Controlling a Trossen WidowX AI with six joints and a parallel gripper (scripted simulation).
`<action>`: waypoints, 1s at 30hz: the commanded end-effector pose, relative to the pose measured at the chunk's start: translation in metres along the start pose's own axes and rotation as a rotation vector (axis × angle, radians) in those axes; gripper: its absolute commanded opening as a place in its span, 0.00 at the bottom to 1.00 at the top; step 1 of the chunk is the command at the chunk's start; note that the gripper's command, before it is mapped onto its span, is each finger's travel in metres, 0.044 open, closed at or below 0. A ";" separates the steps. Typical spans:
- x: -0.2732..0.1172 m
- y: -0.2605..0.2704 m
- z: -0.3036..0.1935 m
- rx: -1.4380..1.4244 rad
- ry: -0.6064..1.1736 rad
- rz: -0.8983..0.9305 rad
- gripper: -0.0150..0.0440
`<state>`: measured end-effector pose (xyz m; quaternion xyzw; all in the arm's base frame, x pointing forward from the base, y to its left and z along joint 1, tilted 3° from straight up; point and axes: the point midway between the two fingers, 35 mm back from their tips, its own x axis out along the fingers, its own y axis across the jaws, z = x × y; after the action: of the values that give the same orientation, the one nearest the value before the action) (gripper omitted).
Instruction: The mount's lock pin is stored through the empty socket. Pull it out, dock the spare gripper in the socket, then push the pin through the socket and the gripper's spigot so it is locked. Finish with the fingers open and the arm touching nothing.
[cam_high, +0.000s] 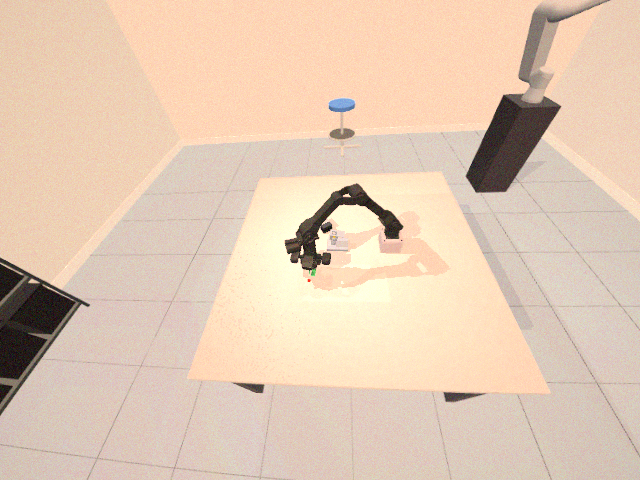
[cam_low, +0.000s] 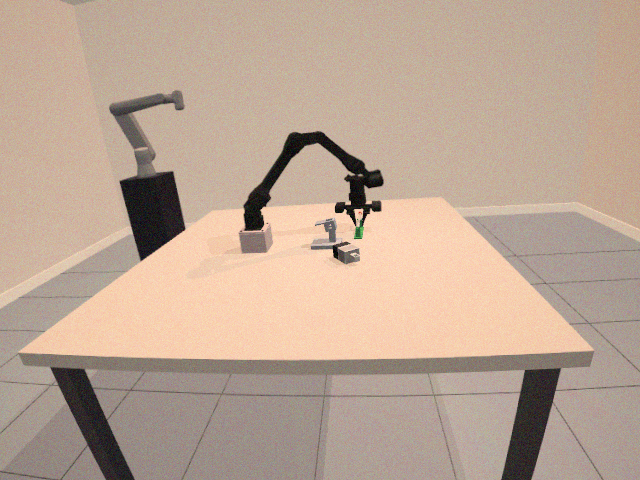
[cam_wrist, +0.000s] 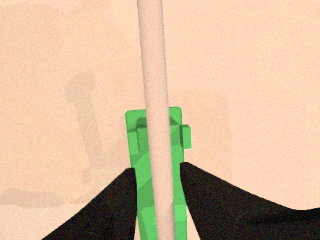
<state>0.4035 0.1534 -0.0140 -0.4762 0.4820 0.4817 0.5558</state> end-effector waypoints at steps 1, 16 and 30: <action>0.001 0.000 -0.001 -0.004 0.003 -0.003 0.29; -0.008 0.000 0.001 -0.001 0.000 -0.001 0.25; -0.029 0.004 0.002 -0.001 0.005 0.013 0.25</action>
<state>0.3975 0.1525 0.0081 -0.4744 0.4872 0.4851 0.5498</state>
